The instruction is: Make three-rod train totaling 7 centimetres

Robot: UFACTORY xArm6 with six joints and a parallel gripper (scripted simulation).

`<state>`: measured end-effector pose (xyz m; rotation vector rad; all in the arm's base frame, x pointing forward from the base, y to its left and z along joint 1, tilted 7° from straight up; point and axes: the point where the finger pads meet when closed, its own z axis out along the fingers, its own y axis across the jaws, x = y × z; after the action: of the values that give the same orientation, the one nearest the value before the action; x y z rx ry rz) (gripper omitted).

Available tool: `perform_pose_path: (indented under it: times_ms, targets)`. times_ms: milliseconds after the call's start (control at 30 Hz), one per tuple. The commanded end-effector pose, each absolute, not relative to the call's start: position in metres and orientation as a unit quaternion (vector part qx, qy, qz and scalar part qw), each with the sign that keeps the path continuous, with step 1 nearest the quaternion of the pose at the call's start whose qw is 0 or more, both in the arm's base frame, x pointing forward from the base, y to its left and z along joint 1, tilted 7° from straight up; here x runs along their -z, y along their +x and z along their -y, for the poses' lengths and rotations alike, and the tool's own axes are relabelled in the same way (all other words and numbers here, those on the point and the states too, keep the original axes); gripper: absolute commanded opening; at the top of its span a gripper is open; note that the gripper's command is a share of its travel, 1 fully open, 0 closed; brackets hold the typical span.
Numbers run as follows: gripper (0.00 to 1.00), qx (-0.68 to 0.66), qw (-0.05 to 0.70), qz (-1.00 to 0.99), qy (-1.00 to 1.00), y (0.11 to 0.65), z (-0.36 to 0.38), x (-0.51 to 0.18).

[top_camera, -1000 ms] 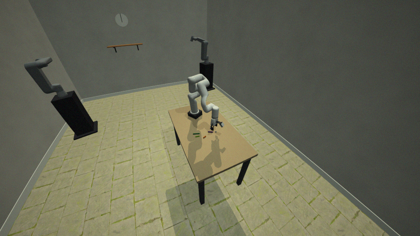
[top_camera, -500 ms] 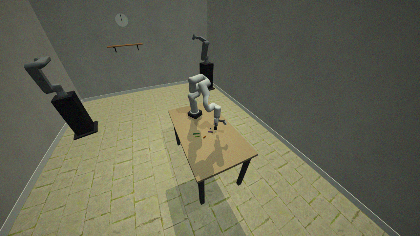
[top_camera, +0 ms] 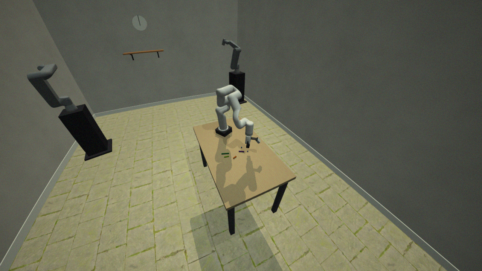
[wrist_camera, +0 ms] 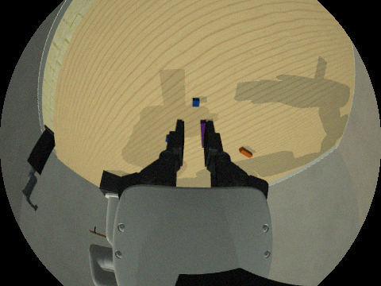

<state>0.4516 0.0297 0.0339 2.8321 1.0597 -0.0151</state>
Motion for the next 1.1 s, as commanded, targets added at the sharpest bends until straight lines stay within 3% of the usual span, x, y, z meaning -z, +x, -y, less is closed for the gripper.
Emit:
perform_pose_path:
  times_ms: [0, 1067]
  targets:
    - [0.24, 0.003, 0.059, -0.350, 0.935, 0.4531, -0.0300, -0.0354]
    - [0.24, 0.003, 0.059, -0.350, 0.935, 0.4534, -0.0293, -0.0299]
